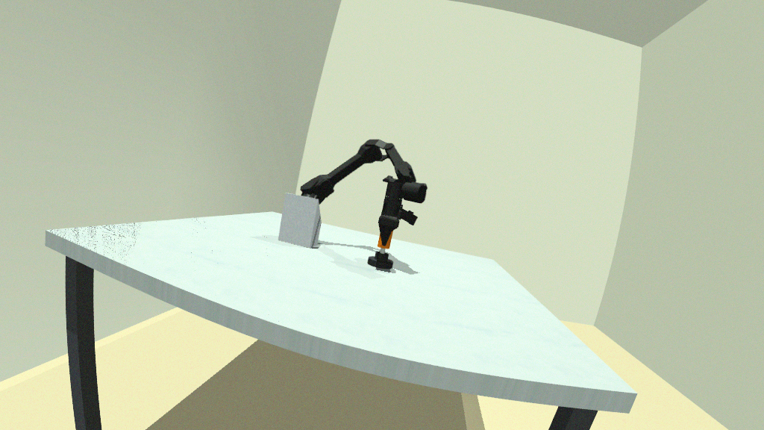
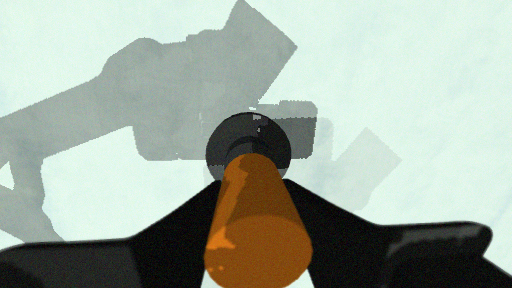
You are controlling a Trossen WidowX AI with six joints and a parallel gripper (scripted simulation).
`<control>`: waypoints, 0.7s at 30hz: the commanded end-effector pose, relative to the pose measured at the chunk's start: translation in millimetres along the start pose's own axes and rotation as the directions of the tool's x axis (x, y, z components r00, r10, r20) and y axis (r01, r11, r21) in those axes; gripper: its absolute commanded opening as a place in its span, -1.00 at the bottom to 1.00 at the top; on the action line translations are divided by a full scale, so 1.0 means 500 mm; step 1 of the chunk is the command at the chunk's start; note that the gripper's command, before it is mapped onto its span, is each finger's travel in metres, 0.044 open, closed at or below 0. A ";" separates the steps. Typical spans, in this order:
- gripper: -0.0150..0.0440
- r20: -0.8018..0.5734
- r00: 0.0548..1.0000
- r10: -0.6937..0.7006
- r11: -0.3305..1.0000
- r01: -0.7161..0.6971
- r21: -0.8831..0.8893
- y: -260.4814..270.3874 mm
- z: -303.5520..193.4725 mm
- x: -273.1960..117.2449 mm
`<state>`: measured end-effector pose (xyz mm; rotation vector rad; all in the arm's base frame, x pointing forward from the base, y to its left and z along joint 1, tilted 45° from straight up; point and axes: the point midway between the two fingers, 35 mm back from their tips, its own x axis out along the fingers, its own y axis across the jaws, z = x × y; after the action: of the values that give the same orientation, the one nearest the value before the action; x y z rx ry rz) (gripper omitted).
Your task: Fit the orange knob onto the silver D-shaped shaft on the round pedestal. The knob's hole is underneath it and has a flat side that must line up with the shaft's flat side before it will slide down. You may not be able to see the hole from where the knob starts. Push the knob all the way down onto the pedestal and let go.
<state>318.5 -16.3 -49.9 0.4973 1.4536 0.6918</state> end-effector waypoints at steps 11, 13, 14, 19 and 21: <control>-0.49 0.003 1.000 0.004 1.000 -0.004 0.004 0.001 0.001 0.008; -0.49 0.003 1.000 0.004 1.000 -0.004 0.004 0.001 0.001 0.009; -0.49 0.003 1.000 0.004 1.000 -0.004 0.004 0.001 0.001 0.010; -0.49 0.003 1.000 0.004 1.000 -0.004 -0.002 0.001 0.000 0.019; -0.49 0.003 1.000 0.004 1.000 -0.004 -0.002 0.001 -0.001 0.022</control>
<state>318.9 -10.8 -56.1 0.4900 1.4485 0.6966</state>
